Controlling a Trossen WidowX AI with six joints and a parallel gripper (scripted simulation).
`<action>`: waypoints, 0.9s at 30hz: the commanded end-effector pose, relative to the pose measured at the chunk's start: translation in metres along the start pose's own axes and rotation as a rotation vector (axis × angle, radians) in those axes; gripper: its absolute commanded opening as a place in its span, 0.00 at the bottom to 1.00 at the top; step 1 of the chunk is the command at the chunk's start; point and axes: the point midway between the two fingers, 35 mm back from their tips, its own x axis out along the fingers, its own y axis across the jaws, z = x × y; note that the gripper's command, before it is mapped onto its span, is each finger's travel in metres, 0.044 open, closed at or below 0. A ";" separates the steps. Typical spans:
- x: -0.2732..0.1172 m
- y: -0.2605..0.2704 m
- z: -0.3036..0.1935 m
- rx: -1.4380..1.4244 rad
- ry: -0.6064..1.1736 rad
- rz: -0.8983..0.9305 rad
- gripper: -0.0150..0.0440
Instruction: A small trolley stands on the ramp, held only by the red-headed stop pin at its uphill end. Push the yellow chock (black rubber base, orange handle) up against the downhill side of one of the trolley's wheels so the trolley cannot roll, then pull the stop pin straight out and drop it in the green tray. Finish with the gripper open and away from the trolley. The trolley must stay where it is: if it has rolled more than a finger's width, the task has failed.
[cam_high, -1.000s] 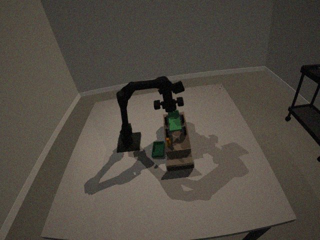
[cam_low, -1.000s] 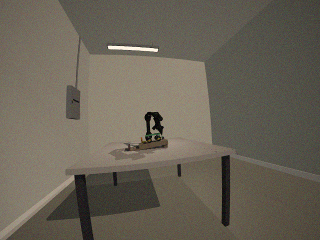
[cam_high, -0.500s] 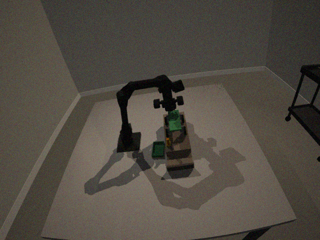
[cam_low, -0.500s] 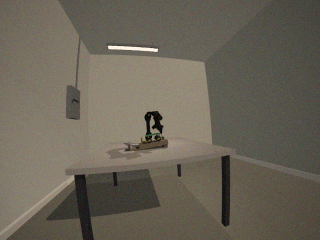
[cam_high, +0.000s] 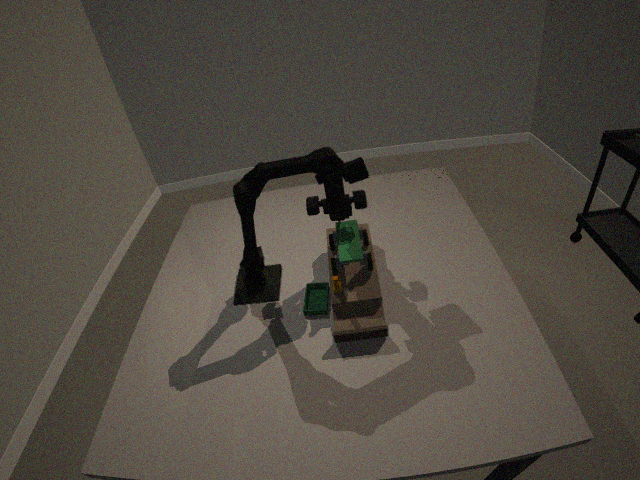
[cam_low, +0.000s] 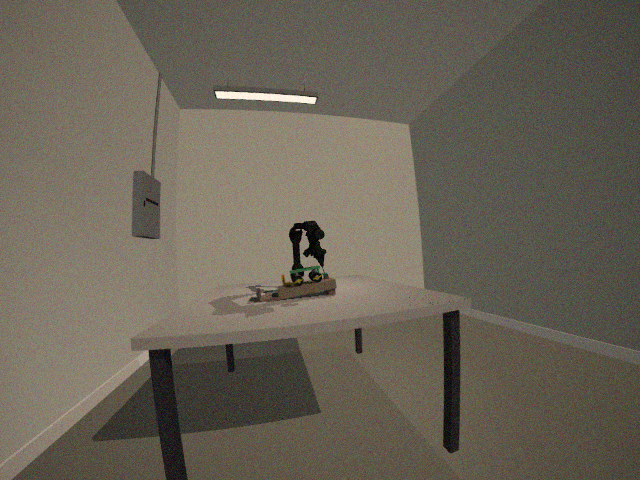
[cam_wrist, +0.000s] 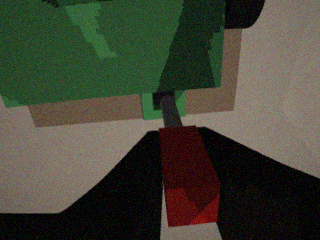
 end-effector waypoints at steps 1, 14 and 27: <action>-0.004 0.001 -0.002 -0.006 0.009 0.005 0.25; -0.011 0.001 -0.005 -0.006 0.009 0.005 0.25; -0.010 0.001 -0.018 -0.006 0.010 0.005 0.25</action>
